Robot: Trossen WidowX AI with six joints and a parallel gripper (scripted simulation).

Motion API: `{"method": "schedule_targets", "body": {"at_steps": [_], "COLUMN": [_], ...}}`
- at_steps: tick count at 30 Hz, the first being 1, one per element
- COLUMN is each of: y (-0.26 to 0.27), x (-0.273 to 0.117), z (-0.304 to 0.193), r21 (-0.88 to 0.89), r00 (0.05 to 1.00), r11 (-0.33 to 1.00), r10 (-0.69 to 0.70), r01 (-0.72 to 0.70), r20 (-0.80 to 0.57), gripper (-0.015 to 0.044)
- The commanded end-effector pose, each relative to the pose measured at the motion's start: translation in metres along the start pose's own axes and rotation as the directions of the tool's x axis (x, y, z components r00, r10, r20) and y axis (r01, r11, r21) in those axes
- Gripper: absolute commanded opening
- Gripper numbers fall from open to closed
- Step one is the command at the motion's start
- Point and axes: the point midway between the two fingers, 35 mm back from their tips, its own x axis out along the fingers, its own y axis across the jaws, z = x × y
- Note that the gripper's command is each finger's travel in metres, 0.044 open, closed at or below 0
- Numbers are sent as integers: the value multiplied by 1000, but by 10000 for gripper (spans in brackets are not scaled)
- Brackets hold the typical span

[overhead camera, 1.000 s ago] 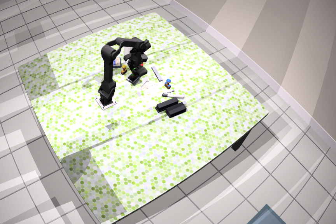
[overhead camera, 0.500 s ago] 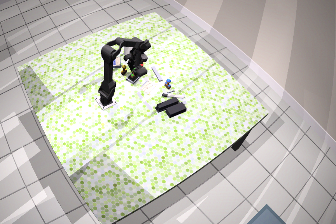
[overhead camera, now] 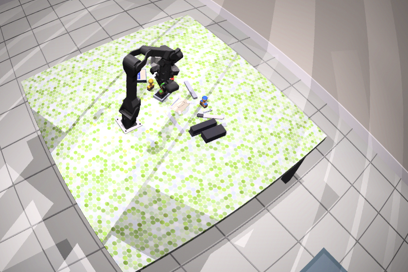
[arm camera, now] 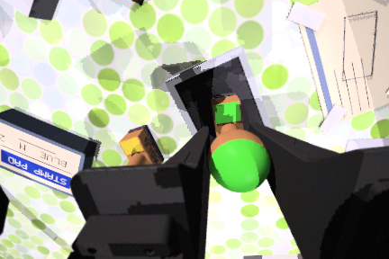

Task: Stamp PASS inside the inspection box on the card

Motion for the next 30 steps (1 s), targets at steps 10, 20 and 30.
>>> {"method": "schedule_targets", "body": {"at_steps": [10,20,30], "y": [0,0,0], "x": [2,-3,-7], "z": [1,1,1], "r21": [0,0,0], "r00": [1000,1000,1000], "r11": [1000,1000,1000], "r10": [1,1,1], "r01": [-1,-1,-1], "r20": [1,1,1], "gripper": [0,0,0]}}
